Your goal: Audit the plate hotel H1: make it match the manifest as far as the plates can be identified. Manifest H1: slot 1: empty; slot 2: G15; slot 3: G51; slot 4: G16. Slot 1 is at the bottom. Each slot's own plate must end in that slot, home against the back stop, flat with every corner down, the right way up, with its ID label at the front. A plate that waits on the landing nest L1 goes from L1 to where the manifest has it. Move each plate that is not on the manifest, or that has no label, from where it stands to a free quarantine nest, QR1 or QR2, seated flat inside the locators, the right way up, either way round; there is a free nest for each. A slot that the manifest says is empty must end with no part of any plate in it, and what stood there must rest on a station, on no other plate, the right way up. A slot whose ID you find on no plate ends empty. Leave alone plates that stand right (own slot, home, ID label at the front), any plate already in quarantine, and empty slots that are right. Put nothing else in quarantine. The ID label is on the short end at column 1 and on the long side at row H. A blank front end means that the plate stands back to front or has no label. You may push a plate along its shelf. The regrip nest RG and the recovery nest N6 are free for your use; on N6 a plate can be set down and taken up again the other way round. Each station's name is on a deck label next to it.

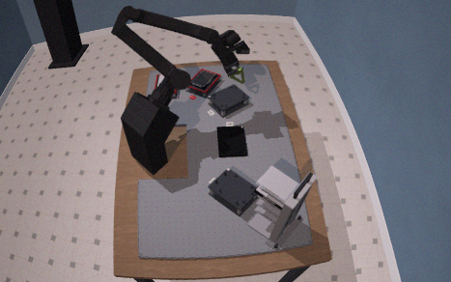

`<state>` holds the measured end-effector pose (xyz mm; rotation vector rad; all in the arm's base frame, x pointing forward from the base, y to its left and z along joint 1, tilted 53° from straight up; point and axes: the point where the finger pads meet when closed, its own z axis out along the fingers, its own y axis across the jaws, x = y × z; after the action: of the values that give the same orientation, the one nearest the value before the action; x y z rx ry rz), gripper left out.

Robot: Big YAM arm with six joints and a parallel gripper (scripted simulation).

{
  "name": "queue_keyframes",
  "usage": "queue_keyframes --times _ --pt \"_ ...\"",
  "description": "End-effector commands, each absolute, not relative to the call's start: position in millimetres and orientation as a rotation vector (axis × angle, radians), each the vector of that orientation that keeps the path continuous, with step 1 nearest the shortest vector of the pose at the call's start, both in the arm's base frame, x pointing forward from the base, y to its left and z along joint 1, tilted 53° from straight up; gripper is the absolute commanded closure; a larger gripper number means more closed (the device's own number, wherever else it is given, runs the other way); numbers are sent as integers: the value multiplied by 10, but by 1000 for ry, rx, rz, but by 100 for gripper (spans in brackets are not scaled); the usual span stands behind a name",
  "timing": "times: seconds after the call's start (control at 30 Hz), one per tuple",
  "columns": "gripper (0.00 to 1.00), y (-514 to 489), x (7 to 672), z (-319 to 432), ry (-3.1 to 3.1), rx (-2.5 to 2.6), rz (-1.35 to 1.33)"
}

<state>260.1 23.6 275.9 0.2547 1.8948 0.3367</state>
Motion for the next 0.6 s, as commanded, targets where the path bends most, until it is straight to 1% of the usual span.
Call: queue_keyframes --times 0.0,0.27,0.57 --pt "0 276 2574 2938 1848 331 406" --pt "0 274 2584 3070 1819 484 443" --pt "0 273 2587 3051 1797 618 471"
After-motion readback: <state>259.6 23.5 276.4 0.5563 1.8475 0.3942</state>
